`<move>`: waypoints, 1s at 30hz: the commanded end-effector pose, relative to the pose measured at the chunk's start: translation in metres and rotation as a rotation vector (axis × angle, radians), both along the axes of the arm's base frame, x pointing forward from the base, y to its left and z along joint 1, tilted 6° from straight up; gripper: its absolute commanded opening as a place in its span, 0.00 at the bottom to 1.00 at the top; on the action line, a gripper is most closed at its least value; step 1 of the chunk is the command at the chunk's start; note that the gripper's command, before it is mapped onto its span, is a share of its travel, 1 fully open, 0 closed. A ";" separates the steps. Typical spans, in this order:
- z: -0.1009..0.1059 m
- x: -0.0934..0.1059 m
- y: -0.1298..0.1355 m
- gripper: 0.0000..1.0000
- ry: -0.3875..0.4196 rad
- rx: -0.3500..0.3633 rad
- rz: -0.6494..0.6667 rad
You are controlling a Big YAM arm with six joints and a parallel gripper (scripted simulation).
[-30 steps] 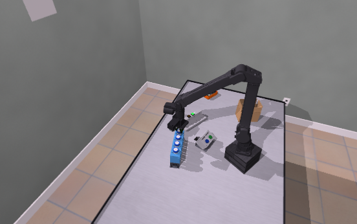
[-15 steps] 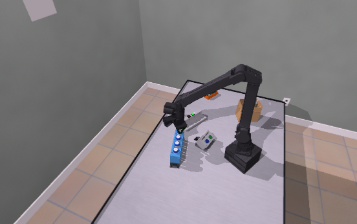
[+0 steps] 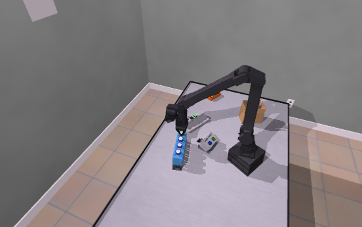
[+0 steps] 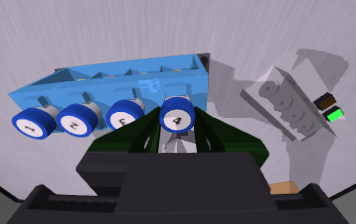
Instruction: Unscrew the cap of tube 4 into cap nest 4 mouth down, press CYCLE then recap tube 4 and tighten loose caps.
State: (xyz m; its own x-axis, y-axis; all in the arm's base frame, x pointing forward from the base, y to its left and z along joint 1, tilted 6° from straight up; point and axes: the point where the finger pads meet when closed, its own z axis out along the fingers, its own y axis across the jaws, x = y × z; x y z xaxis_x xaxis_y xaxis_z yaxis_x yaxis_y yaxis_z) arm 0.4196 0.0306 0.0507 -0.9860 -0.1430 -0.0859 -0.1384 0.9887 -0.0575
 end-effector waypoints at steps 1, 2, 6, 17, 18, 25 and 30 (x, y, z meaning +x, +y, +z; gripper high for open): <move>-0.006 0.001 -0.006 0.00 -0.009 0.015 -0.270; -0.006 0.001 -0.006 0.00 -0.012 0.019 -0.320; -0.006 0.000 -0.006 0.00 -0.021 0.036 -0.488; -0.006 0.001 -0.006 0.00 -0.042 0.074 -0.917; -0.006 0.001 -0.006 0.00 -0.044 0.079 -0.965; -0.007 0.001 -0.006 0.00 -0.056 0.101 -1.177; -0.006 0.001 -0.006 0.00 -0.070 0.126 -1.447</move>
State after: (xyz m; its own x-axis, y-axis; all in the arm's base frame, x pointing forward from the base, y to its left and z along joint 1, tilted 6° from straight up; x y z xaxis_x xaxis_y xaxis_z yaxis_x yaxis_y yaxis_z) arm 0.4199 0.0307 0.0501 -0.4705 0.8785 -0.0834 0.8774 0.4758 0.0614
